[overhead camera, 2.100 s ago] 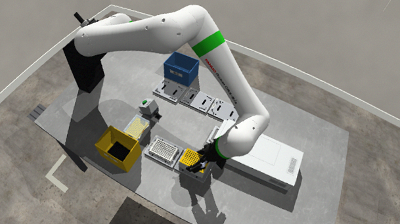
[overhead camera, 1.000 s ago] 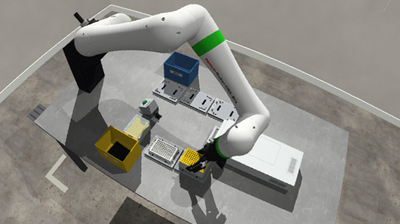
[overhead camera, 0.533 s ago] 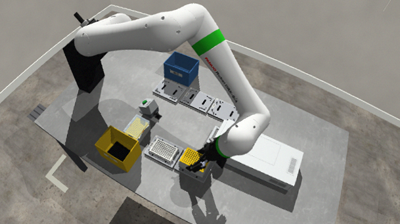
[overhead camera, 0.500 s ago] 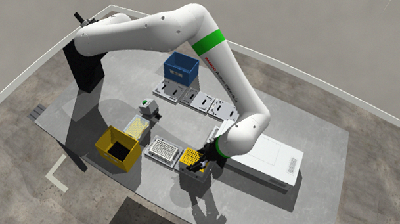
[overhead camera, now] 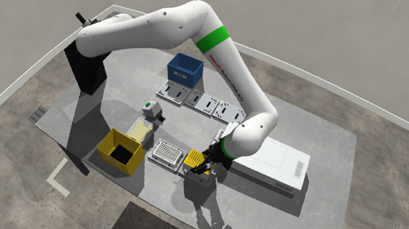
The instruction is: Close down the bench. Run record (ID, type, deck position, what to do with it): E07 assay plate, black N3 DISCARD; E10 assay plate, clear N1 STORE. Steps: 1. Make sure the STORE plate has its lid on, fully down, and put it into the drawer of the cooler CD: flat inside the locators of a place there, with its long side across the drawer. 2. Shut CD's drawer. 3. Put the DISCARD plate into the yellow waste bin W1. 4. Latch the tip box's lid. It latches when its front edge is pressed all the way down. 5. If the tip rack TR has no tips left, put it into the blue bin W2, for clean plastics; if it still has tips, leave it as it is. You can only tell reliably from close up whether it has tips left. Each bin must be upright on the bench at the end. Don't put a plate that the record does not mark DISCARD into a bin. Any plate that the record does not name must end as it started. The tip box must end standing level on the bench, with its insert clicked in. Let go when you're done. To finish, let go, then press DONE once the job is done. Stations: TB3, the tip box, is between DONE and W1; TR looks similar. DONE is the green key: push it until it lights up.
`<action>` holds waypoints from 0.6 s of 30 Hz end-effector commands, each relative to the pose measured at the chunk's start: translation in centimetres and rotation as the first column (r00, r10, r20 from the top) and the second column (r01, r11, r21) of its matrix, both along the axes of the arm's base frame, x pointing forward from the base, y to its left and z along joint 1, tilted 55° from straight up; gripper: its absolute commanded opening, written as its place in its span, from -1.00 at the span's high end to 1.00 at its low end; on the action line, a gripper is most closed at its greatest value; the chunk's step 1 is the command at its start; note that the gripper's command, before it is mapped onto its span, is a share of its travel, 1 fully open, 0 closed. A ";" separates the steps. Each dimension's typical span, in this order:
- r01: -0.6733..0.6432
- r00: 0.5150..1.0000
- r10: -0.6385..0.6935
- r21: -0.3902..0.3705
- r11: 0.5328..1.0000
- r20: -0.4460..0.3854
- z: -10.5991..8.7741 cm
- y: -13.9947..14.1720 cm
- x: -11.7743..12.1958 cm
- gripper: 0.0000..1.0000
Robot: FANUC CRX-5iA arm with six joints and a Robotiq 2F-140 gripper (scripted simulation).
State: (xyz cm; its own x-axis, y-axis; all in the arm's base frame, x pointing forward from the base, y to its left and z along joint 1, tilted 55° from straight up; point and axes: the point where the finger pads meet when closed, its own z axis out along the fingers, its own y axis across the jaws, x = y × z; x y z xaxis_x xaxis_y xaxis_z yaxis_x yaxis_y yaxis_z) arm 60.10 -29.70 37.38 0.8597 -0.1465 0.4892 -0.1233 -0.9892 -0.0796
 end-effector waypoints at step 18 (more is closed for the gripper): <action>0.001 1.000 -0.001 -0.001 1.000 0.001 1.3 0.1 -1.8 0.80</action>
State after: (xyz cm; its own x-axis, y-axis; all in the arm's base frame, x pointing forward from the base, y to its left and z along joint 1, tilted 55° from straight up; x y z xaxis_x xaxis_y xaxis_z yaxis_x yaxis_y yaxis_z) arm 58.46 -29.58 38.53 0.8599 -0.1466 0.4890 -0.1232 -0.9892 -0.0798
